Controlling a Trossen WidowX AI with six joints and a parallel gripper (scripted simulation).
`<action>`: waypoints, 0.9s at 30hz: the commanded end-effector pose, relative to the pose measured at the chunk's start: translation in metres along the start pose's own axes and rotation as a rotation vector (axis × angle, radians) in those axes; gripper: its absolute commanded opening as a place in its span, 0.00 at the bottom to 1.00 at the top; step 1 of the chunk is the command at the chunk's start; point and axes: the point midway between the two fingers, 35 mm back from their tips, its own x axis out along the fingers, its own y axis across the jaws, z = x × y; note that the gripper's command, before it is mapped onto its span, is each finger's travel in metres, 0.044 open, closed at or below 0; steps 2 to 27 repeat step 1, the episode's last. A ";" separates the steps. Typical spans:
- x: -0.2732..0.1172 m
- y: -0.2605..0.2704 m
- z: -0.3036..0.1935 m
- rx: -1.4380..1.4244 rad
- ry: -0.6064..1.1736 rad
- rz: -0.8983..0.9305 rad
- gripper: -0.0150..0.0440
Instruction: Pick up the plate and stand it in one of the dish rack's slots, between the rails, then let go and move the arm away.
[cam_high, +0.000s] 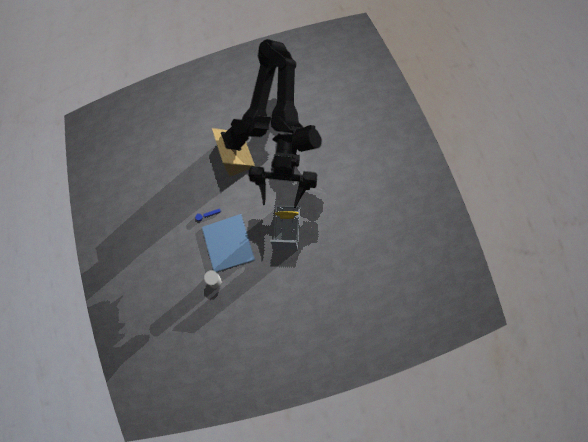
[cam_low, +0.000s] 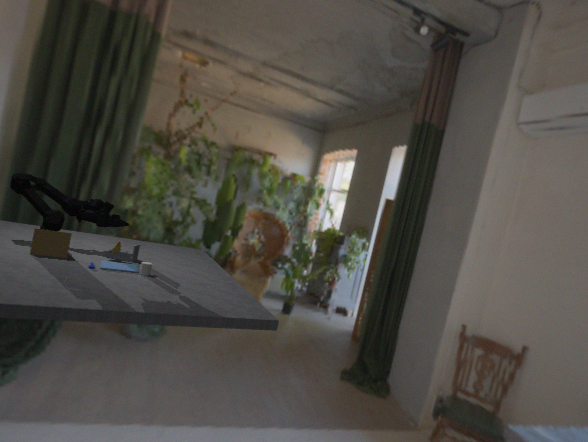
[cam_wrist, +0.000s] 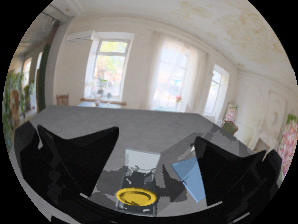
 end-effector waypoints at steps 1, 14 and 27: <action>0.008 -0.008 0.001 -0.091 0.056 -0.060 0.93; 0.008 -0.008 0.001 -0.091 0.056 -0.060 0.93; 0.008 -0.008 0.001 -0.091 0.056 -0.060 0.93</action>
